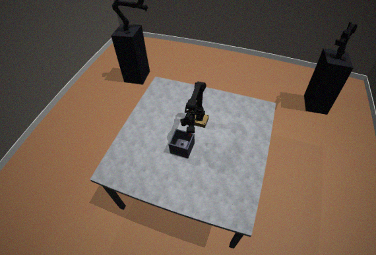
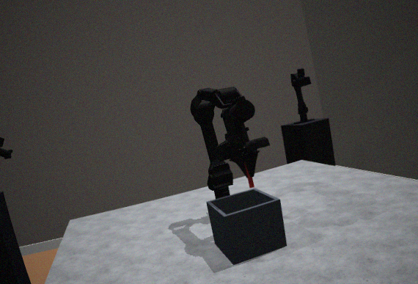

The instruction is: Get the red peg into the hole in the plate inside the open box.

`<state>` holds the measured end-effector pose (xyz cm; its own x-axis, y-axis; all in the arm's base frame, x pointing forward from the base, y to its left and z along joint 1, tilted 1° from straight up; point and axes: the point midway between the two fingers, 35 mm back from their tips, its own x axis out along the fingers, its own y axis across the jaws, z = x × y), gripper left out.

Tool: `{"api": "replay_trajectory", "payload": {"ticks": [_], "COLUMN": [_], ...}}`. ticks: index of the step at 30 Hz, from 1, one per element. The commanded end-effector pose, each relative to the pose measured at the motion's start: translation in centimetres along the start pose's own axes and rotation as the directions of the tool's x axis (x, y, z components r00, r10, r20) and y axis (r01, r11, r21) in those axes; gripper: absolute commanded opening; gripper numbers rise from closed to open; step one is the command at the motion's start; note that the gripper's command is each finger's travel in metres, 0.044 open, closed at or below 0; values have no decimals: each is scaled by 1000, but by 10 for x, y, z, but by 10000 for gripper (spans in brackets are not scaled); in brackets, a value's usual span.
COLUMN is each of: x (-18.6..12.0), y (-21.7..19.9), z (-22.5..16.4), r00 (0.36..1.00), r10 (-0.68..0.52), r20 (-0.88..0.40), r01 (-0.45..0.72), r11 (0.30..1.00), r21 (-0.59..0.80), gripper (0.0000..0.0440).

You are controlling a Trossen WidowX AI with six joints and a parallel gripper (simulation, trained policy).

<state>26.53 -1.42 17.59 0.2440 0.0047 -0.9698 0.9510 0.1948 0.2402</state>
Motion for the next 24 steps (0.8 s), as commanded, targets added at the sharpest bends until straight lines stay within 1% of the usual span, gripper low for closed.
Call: {"api": "replay_trajectory", "payload": {"ticks": [1,10,24], "x": [3,13,48], "y": [2,4,2], "z": [8,29,53], "r00": [1000,999,996], "r10": [-15,-42,-84], "r20": [3,0,-18], "r01": [15,42,84], "r11": [1000,999,996], "r21": [1,8,8], "gripper": [0,0,0]}}
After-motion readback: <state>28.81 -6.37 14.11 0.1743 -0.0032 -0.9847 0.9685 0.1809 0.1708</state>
